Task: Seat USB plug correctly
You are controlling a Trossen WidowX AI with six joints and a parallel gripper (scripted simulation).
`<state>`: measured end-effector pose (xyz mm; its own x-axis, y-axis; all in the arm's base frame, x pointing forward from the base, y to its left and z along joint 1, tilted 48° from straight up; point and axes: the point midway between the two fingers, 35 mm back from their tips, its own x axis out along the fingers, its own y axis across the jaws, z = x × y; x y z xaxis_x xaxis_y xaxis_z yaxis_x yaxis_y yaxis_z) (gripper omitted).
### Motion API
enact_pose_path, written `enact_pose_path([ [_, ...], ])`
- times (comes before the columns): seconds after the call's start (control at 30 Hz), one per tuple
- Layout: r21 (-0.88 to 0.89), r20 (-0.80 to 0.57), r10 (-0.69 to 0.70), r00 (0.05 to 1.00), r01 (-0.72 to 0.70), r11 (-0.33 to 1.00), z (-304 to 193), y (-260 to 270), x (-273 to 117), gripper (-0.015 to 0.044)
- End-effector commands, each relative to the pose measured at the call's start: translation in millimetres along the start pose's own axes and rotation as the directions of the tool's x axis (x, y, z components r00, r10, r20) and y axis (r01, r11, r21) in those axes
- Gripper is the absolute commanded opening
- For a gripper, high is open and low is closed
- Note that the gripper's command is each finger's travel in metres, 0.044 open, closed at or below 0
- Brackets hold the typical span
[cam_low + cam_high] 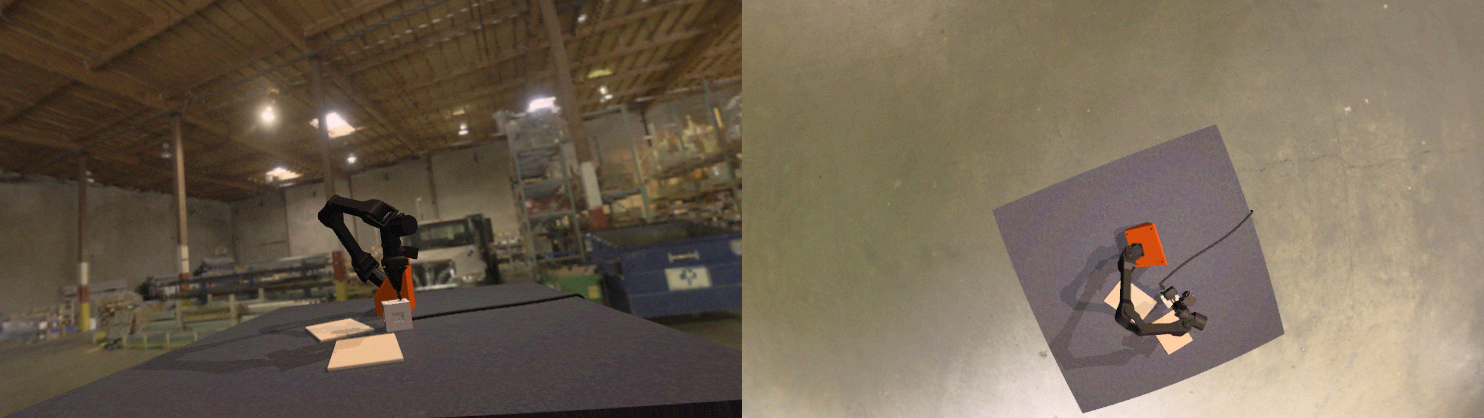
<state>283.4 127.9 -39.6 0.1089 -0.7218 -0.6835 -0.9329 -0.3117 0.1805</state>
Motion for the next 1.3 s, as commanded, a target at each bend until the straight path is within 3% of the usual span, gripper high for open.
enact_pose_path([
  [0.0,0.001,0.000,0.000,1.000,0.000,1.000,0.0,-0.1,-0.2,0.0256],
  [0.33,0.001,0.000,0.000,1.000,0.000,1.000,0.0,-0.1,-0.2,0.0000],
  [1.27,0.000,0.001,0.001,1.000,-0.001,1.000,0.1,0.1,-6.3,0.0000],
])
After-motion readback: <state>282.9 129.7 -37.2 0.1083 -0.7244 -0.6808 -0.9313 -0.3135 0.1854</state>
